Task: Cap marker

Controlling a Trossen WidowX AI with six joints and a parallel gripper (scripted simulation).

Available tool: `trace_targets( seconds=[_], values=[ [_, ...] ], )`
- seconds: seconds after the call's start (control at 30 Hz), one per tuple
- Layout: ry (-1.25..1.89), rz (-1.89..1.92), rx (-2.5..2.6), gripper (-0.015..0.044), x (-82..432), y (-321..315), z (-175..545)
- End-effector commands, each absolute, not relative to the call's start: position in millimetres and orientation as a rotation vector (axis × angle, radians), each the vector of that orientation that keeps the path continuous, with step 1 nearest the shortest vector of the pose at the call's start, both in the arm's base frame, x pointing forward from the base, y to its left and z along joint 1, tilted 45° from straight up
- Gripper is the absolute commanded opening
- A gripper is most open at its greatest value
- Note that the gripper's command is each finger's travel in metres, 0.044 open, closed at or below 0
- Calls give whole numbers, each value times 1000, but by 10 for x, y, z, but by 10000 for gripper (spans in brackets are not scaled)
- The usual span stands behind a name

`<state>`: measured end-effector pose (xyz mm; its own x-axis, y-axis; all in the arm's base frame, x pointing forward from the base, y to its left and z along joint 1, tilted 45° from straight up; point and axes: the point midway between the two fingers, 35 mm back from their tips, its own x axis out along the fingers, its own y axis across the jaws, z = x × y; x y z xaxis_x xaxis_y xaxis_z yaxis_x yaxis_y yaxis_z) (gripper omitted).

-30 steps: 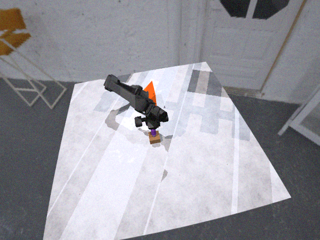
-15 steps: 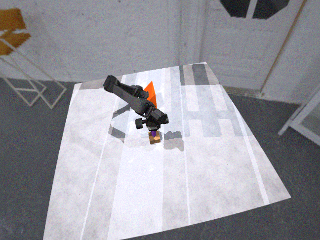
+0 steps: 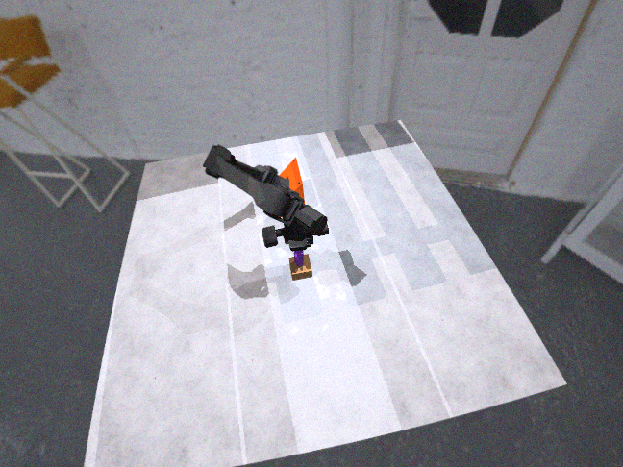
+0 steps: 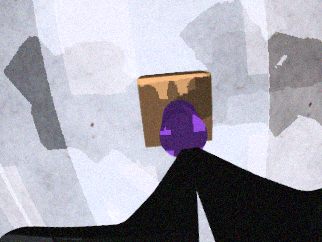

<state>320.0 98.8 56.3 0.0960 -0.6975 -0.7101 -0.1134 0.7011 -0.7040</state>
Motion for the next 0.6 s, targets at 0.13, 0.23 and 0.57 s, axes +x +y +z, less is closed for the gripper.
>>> trace_targets(
  seconds=[0.13,0.23,0.57],
  values=[
    [1436,-436,-777,0,3116,1423,987],
    [1436,-436,-777,26,3116,1423,987],
    [1436,-436,-777,289,3116,1423,987]
  ],
)
